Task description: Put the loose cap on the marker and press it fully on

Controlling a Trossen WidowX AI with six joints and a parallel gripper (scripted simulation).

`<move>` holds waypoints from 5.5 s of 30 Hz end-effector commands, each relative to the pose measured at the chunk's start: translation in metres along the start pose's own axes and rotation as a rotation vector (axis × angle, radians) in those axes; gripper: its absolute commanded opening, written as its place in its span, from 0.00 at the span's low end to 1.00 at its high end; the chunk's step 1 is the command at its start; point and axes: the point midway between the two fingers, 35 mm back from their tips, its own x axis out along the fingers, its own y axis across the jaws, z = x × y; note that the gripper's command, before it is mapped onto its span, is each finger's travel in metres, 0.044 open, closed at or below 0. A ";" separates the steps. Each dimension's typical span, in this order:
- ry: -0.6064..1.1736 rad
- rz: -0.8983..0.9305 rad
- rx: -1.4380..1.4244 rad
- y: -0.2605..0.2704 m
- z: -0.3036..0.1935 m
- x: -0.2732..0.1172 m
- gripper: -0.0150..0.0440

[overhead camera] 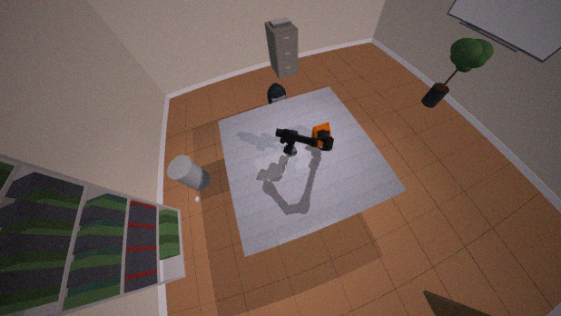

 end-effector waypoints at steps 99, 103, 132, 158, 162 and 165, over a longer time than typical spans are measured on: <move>0.015 0.006 -0.237 -0.037 0.011 -0.030 0.82; 0.015 0.012 -0.603 -0.039 0.010 -0.024 0.64; 0.014 0.013 -0.664 -0.039 0.009 -0.013 0.25; 0.006 0.009 -0.671 -0.038 0.011 0.011 0.25; 0.004 0.005 -0.670 -0.038 0.014 -0.010 0.25; 0.006 0.003 -0.668 -0.039 0.015 -0.056 0.25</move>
